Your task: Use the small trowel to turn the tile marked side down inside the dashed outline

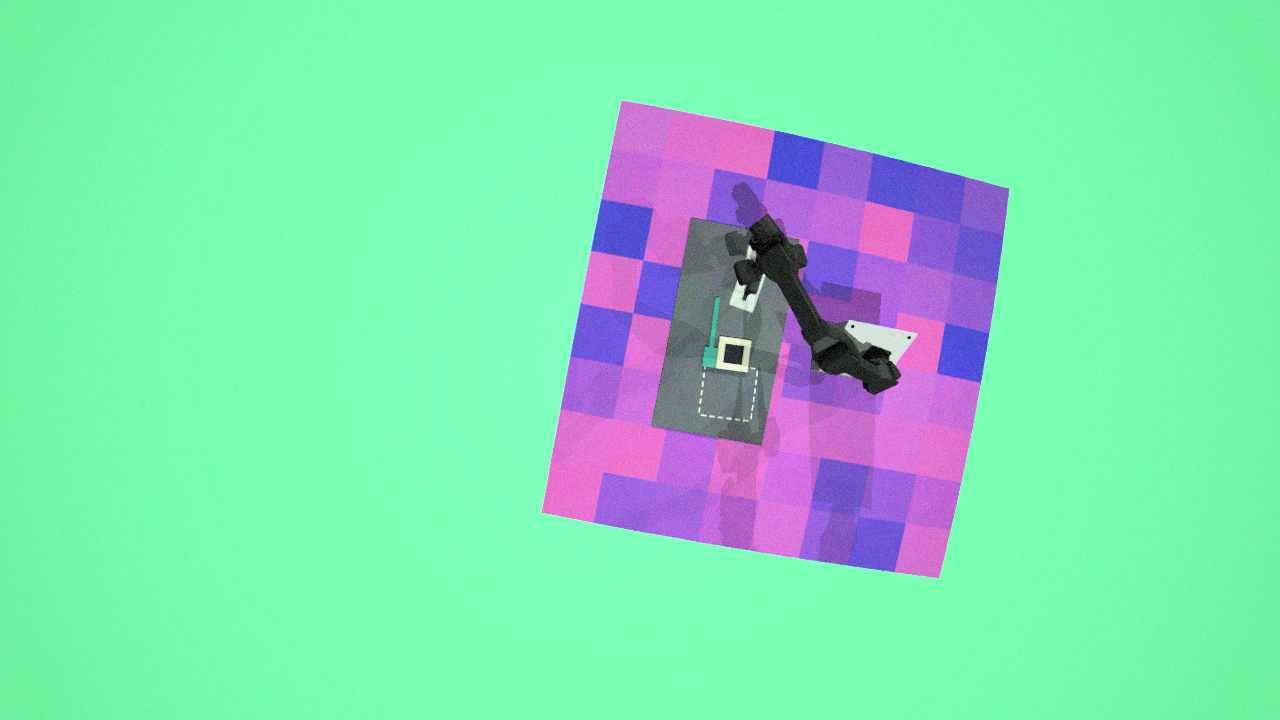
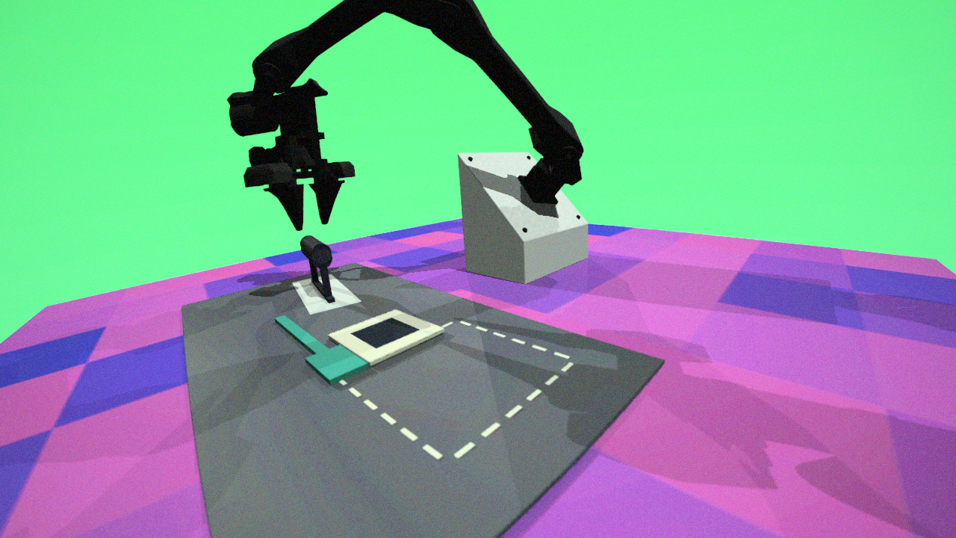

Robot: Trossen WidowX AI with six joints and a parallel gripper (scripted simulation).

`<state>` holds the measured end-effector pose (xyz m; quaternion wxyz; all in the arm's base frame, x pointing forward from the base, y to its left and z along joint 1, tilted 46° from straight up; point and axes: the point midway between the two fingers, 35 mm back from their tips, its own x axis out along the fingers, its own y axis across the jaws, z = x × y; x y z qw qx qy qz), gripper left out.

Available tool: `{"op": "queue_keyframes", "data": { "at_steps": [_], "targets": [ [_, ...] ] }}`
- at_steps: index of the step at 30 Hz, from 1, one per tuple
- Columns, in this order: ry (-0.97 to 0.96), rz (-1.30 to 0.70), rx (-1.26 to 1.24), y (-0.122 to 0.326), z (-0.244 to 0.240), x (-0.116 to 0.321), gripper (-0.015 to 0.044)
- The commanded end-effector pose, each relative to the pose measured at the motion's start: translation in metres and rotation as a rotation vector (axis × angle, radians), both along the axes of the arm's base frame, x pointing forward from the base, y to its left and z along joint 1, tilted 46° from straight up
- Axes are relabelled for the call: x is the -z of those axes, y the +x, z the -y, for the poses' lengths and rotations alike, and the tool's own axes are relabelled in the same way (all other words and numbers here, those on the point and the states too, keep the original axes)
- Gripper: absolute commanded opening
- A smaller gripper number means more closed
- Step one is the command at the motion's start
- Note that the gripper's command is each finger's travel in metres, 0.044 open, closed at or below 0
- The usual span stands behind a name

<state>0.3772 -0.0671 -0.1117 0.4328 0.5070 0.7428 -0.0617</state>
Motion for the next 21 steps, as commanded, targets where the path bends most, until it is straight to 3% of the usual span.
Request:
{"op": "queue_keyframes", "data": {
  "at_steps": [1, 21],
  "targets": [
    [0.01, 0.085, -0.092, -0.0005, 0.0007, 0.0005, 0.027],
    [0.087, 0.568, -0.586, -0.0006, 0.0009, 0.0014, 0.027]
  ]
}}
